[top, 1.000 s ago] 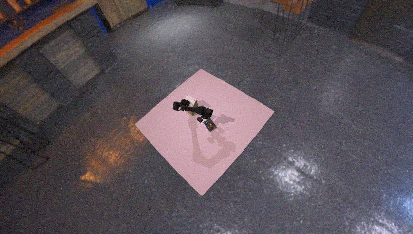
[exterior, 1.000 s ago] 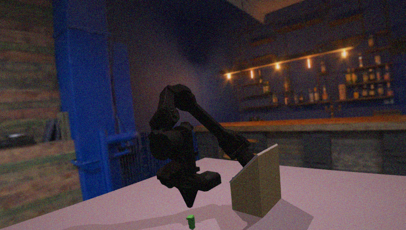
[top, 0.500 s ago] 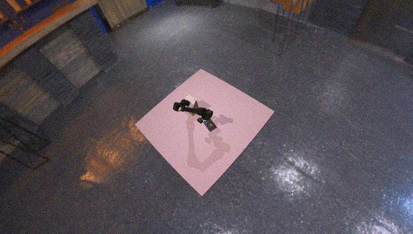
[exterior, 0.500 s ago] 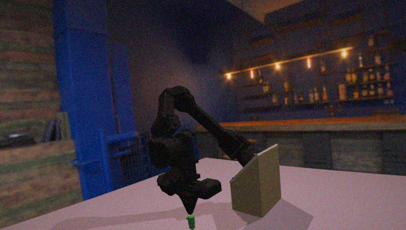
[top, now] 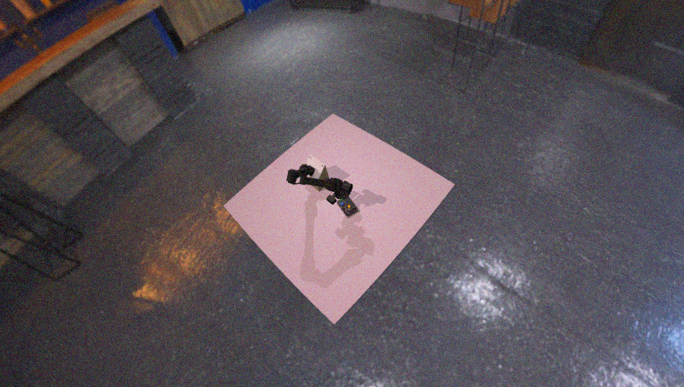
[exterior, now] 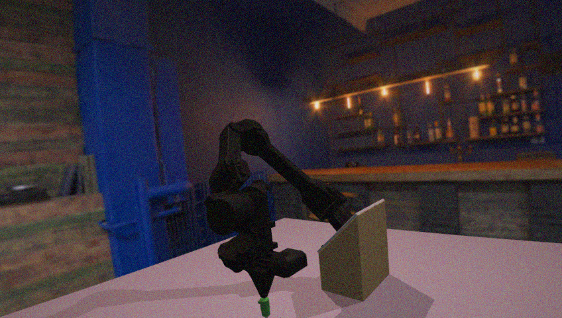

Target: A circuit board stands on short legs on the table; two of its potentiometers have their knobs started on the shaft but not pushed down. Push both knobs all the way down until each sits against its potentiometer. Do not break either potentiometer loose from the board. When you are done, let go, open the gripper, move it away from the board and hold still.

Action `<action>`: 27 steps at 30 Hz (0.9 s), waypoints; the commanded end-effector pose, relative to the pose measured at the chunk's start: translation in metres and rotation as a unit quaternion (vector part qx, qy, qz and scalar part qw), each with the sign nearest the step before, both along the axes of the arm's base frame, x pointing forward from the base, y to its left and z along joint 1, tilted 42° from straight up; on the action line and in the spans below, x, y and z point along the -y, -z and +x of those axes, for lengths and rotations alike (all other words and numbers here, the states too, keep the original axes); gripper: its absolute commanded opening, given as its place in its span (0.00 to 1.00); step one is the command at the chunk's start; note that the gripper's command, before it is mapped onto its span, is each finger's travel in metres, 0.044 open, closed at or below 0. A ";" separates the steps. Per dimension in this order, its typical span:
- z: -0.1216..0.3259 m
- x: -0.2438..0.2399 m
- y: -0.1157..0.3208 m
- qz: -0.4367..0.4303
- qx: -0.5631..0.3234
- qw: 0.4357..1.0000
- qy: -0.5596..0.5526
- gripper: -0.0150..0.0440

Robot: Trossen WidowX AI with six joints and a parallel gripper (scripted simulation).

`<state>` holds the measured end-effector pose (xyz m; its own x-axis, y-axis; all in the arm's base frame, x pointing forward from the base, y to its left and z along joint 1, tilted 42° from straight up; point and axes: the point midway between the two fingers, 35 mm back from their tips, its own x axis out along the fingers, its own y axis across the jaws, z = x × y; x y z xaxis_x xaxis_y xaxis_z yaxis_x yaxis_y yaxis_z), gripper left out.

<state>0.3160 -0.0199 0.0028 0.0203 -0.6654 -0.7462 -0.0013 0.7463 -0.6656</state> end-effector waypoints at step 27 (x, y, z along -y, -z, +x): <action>0.000 0.003 0.003 -0.003 0.000 1.000 -0.002 0.25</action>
